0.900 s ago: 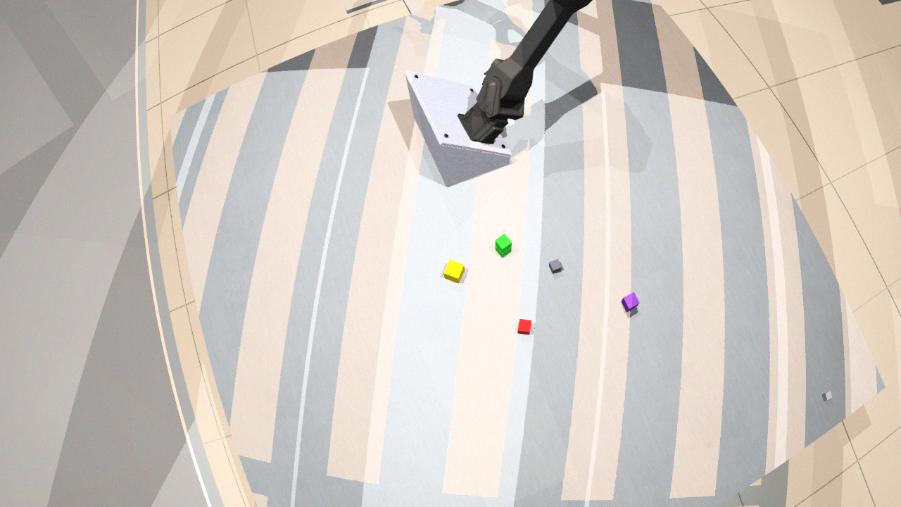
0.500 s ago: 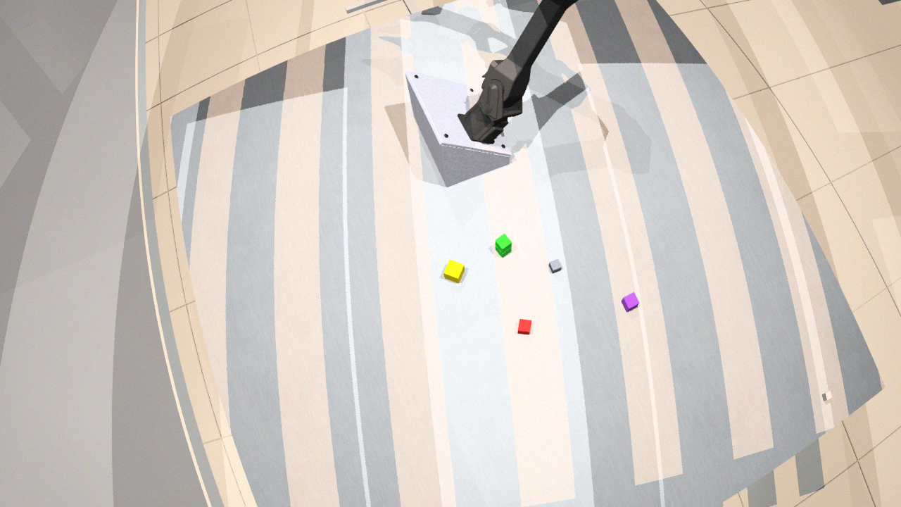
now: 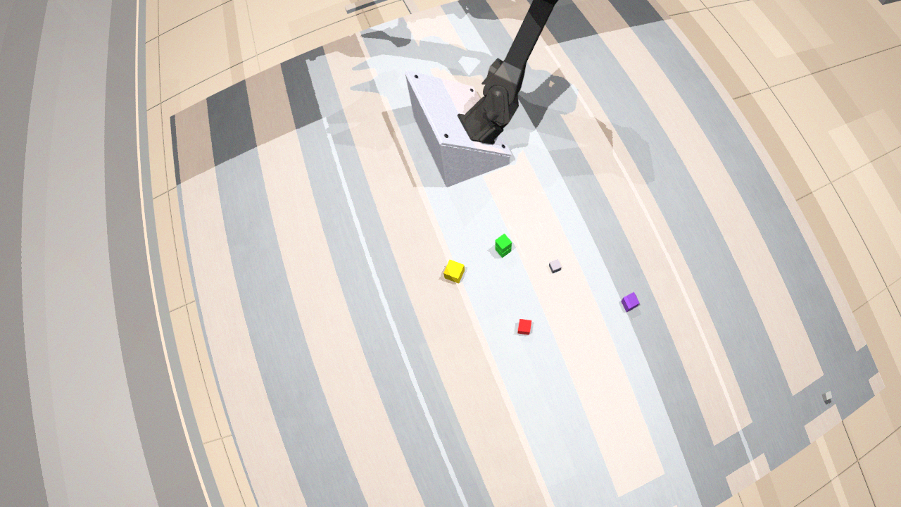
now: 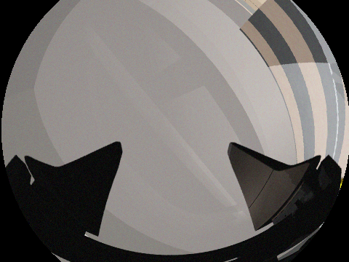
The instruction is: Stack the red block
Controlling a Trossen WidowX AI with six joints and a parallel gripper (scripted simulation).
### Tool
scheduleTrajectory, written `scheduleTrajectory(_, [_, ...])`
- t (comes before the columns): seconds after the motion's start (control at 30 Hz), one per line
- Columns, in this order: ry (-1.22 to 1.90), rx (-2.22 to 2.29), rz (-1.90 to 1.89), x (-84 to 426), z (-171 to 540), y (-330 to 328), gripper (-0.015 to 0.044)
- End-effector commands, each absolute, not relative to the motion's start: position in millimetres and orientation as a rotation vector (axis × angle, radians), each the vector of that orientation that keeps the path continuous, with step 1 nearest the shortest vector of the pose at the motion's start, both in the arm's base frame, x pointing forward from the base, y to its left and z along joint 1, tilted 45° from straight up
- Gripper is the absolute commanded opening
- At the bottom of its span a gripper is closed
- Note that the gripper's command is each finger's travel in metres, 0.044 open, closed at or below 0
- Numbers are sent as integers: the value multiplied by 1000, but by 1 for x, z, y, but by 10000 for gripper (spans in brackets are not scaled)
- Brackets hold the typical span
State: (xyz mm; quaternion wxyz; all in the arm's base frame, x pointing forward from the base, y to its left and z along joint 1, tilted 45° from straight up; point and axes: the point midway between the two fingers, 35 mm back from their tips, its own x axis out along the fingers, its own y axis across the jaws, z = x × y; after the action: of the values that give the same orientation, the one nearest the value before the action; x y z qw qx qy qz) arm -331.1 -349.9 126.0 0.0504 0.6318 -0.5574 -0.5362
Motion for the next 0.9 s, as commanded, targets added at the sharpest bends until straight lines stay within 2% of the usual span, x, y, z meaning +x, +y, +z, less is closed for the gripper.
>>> scheduleTrajectory(0.0, [-1523, 1995, -1631, -299, 115, -373, 440])
scheduleTrajectory(0.4, [-942, 2099, -1591, -175, 83, -434, 440])
scheduleTrajectory(0.87, [-201, 2090, -1392, -11, 50, -448, 440])
